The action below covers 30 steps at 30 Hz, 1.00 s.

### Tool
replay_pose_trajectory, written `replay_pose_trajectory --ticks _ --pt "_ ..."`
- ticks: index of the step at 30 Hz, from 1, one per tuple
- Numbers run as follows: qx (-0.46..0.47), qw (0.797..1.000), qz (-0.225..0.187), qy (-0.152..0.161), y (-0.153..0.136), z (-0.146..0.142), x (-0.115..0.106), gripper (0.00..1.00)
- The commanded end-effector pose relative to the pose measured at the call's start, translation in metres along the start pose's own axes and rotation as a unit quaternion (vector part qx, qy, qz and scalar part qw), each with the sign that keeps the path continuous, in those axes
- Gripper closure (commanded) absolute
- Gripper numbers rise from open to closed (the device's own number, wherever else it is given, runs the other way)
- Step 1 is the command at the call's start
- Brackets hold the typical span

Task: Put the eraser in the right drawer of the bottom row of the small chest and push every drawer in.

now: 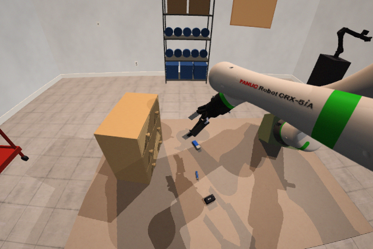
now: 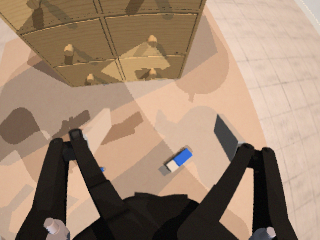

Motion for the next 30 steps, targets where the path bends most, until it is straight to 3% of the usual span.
replay_pose_trajectory --ticks 1,4,16,30 --pt "-0.026 0.990 0.115 0.075 -0.020 0.007 0.023 0.00" --pt "-0.027 0.984 0.154 0.089 -0.025 0.009 0.031 0.00" --pt "-0.024 0.968 0.226 0.106 -0.035 0.010 0.052 0.00" --pt "-0.023 0.962 0.248 0.111 -0.037 0.009 0.059 0.00"
Point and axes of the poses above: the point where the finger pads meet when closed, its own x axis out along the fingers, its own z axis across the jaws, y = z × x, the point moved 8 cm from there along -x, back along the fingers, and after that the axes turned 10 degrees about x, right-handed, at the moved point
